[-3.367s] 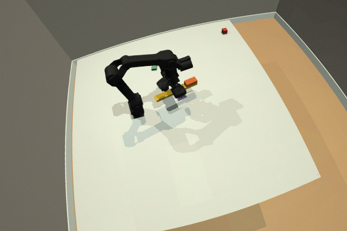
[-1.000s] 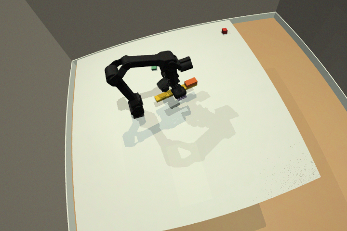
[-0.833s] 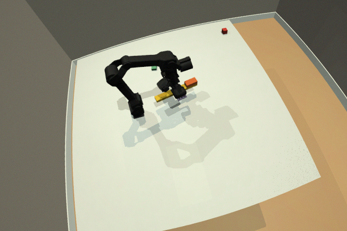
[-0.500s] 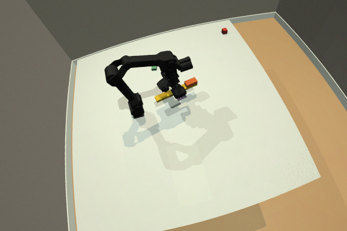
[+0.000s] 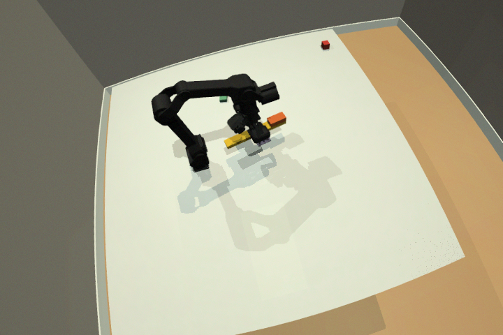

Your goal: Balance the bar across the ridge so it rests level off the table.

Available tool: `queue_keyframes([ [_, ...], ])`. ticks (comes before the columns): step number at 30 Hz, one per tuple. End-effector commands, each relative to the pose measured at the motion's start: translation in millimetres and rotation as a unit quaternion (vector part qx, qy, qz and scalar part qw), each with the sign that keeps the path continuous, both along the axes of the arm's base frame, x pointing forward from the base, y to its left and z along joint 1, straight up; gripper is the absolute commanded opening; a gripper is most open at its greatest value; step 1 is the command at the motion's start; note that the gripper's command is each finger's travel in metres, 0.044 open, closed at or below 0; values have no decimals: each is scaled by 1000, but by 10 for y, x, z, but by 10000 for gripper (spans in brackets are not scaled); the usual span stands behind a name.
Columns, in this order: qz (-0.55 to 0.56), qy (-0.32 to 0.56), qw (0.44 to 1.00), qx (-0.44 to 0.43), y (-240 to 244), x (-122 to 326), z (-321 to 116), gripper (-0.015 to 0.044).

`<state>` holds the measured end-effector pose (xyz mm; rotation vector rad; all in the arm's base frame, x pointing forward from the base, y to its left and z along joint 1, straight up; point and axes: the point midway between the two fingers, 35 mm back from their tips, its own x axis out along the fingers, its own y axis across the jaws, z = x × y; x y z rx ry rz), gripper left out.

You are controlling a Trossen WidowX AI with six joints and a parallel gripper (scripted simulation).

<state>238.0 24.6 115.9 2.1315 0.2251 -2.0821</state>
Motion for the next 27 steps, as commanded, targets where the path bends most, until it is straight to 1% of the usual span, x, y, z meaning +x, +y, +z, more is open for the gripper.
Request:
queue_keyframes([
  [1,1,0,1000,1,4,1,-18,0],
  [27,1,0,1000,1,3,-4,-40,0],
])
